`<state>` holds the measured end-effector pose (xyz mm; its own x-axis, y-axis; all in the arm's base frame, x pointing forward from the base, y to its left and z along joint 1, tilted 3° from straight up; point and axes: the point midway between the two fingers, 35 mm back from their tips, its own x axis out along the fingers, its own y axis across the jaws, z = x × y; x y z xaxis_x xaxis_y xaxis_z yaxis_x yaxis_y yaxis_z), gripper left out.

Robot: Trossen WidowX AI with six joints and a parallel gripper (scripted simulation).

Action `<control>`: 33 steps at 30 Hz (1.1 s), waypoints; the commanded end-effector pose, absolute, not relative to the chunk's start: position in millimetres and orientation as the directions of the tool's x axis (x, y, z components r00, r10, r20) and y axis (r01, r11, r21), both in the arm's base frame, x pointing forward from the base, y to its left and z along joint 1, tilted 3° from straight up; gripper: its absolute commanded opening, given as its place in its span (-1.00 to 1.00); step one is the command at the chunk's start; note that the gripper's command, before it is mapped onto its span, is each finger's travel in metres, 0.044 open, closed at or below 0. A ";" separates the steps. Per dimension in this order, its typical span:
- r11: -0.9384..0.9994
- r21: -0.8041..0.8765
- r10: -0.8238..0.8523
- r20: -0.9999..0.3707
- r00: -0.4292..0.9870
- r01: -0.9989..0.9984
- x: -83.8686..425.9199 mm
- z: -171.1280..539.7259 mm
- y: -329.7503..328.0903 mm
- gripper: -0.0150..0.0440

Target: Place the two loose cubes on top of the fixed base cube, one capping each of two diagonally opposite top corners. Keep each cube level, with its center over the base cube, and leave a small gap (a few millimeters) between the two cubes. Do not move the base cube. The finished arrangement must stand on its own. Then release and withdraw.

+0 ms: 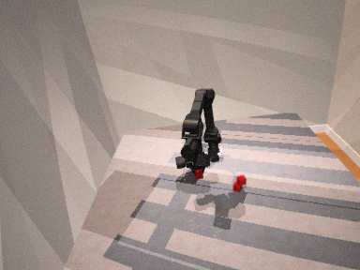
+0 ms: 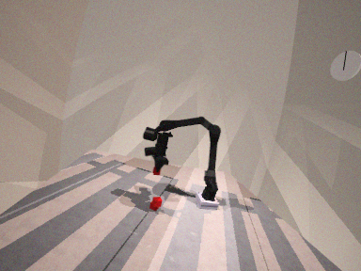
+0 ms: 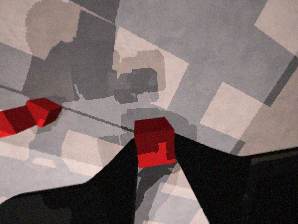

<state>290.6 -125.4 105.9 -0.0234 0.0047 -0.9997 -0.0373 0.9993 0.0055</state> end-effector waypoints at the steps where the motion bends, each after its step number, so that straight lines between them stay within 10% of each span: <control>1: 0.997 0.007 0.009 -1.000 -0.022 0.082 294.6 104.6 -113.1 -0.14; 33: 0.607 -0.007 0.016 -1.000 -0.021 0.795 311.3 100.0 -24.4 -0.14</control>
